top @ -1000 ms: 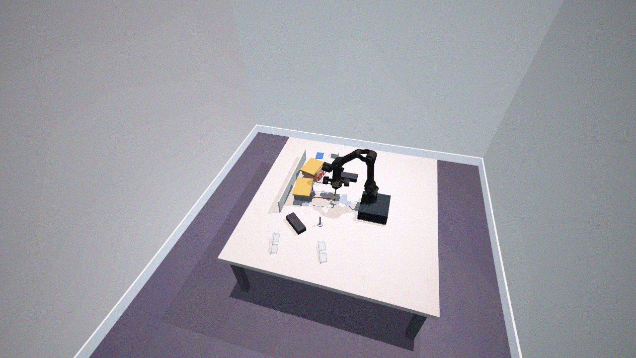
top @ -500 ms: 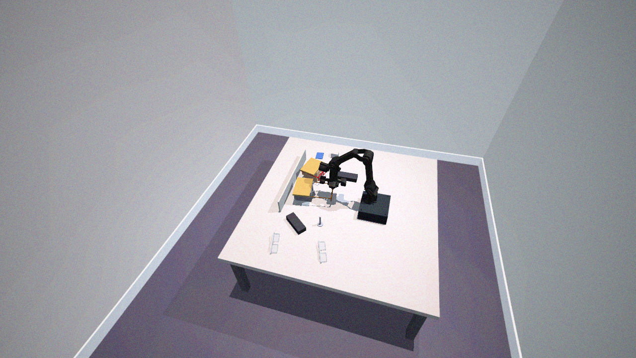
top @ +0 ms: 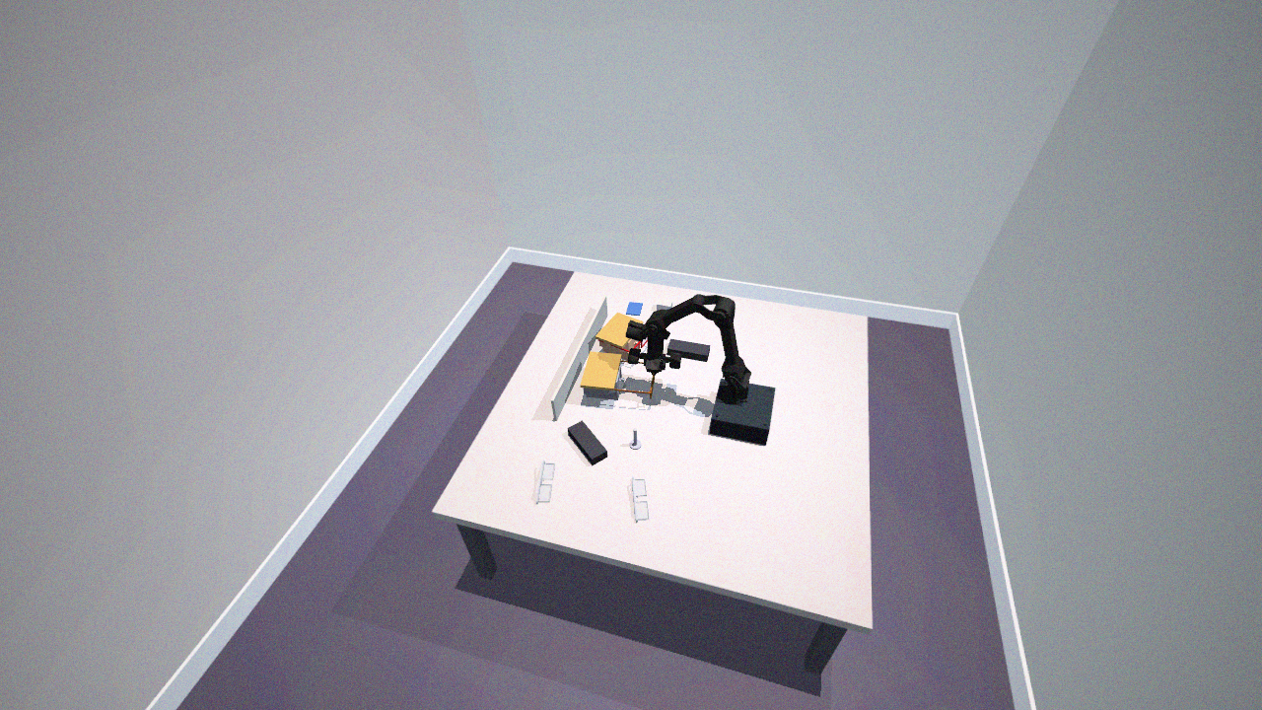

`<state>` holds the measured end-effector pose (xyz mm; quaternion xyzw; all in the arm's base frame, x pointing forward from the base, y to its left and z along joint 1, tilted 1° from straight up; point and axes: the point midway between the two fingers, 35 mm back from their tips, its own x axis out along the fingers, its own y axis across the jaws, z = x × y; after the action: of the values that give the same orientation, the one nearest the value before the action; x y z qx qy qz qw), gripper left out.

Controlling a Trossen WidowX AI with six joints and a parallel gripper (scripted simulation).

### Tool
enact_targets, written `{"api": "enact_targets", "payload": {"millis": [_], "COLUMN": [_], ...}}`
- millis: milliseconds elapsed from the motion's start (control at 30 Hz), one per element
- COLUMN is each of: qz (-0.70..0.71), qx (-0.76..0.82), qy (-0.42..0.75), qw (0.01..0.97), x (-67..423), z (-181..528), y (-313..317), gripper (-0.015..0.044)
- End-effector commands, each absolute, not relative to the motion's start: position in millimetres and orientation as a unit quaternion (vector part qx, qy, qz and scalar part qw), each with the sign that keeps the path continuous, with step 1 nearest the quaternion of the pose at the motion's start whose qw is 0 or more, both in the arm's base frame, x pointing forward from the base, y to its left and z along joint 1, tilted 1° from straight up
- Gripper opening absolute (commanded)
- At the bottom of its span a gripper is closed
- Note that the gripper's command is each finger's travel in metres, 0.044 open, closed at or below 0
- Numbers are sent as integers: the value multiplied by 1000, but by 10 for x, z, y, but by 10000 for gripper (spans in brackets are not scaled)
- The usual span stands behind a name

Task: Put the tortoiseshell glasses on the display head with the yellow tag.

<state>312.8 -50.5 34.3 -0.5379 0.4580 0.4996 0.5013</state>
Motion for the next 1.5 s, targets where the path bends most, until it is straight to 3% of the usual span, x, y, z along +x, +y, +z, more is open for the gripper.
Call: {"api": "enact_targets", "payload": {"millis": [0, 1467], "qz": [498, 496], "qx": [-537, -539], "qy": [460, 459], "qw": [502, 503], "x": [3193, 3845], "z": [347, 388], "y": [-507, -459], "gripper": [0, 0]}}
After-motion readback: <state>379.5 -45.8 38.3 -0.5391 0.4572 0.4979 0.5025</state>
